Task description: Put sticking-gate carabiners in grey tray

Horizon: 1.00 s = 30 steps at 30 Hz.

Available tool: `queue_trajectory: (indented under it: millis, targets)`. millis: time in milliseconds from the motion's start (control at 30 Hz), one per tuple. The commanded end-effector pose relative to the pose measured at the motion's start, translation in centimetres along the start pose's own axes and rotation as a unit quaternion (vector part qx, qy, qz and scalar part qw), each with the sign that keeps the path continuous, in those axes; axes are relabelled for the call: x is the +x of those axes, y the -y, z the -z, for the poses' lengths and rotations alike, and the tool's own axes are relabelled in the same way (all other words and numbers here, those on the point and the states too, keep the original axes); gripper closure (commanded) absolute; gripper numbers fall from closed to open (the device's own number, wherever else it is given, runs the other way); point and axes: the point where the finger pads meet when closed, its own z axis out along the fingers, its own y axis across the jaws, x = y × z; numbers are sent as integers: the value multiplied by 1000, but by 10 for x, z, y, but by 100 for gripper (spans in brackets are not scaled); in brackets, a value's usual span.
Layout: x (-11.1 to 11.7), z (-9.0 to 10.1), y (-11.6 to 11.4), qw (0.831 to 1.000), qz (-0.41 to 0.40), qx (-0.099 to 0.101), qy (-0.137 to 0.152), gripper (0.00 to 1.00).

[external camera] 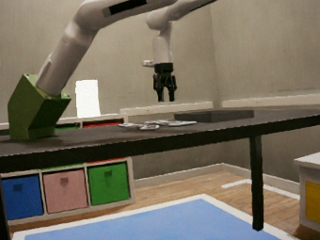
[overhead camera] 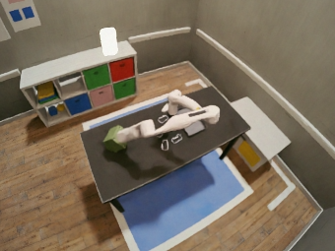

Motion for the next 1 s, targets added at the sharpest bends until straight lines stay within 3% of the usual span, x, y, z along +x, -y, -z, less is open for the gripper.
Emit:
queue_trajectory:
  millis: [0, 167, 200, 733, 767, 967]
  targets:
    - [2, -3, 0, 1000, -2, 0, -4, 0]
    - [2, -3, 0, 1000, -2, 0, -4, 0]
    - [3, -53, 1, 1000, -5, 0, -8, 0]
    - [3, -53, 1, 1000, -5, 0, -8, 0]
    - [2, -75, 1, 1000, -4, 1, -6, 0]
    - [2, -75, 1, 1000, -4, 1, -6, 0]
